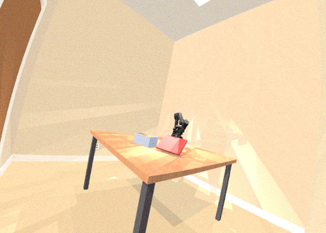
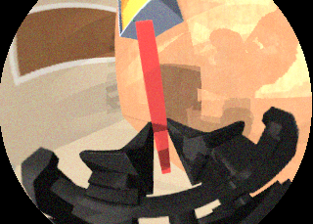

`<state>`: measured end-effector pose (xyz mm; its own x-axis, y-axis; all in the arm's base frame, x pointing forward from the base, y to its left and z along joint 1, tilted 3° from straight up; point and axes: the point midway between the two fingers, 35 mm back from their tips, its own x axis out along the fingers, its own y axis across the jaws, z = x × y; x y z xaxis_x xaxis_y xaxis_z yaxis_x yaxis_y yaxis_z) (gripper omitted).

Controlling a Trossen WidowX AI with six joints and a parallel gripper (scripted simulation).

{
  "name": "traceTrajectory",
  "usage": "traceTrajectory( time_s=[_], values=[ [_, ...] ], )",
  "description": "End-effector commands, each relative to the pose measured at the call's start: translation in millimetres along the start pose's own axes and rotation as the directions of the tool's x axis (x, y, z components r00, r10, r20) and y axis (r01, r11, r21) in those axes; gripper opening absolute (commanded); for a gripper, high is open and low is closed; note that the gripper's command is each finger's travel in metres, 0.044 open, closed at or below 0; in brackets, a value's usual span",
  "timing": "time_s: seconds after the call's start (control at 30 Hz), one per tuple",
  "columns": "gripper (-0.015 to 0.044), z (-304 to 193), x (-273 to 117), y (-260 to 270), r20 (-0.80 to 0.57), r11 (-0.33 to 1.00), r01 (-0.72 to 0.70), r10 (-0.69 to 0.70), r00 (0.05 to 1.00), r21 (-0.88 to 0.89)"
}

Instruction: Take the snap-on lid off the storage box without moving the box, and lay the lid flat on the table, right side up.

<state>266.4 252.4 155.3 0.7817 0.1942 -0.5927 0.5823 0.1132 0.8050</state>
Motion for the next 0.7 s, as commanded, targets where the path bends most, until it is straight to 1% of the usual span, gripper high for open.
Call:
traceTrajectory(
  time_s=[0.0, 0.67],
  values=[
    [0.0000, -0.3, 2.4, -2.1, -0.001, 1.000, -0.003, 0.003, 1.000, -0.004],
    [0.0000, -0.2, 12.8, -14.5, -0.001, 1.000, -0.003, 0.002, 1.000, -0.004]
  ],
)
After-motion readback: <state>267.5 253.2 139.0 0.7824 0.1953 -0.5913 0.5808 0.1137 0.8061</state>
